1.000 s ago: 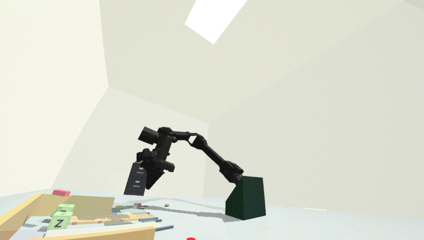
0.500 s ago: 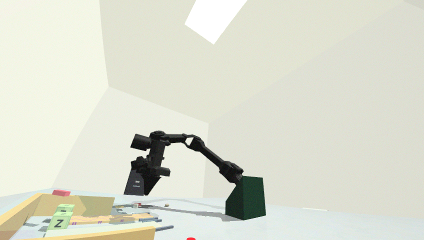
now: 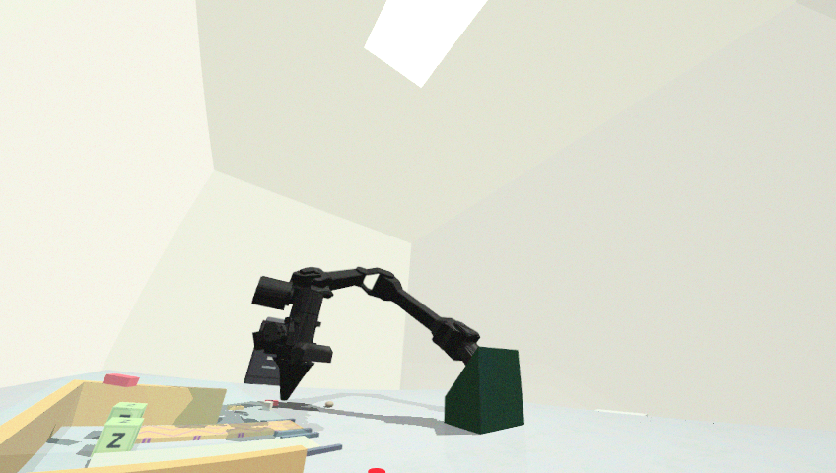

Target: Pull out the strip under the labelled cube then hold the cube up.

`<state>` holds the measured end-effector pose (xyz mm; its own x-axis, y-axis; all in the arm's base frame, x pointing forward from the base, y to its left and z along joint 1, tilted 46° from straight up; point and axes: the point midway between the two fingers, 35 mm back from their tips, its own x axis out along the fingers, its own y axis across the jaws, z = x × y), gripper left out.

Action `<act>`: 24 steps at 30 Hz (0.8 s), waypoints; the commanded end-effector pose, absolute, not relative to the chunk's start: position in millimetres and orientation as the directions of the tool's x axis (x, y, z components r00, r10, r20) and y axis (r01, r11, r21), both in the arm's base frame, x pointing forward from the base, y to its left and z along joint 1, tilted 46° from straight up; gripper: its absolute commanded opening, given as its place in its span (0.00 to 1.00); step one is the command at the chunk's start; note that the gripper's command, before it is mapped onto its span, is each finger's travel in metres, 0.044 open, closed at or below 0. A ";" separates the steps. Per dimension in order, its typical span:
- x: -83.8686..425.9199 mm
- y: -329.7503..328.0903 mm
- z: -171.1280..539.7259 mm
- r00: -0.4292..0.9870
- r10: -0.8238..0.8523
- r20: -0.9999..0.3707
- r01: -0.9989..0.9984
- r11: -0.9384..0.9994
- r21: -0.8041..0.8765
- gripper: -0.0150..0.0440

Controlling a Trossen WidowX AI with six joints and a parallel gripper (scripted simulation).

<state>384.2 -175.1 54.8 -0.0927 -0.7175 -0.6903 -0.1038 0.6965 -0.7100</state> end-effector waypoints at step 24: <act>376.4 -199.2 24.9 -0.099 -0.716 -0.691 -0.115 0.698 -0.707 0.25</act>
<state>377.5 -199.3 28.1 -0.0971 -0.7193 -0.6879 -0.1058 0.6947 -0.7115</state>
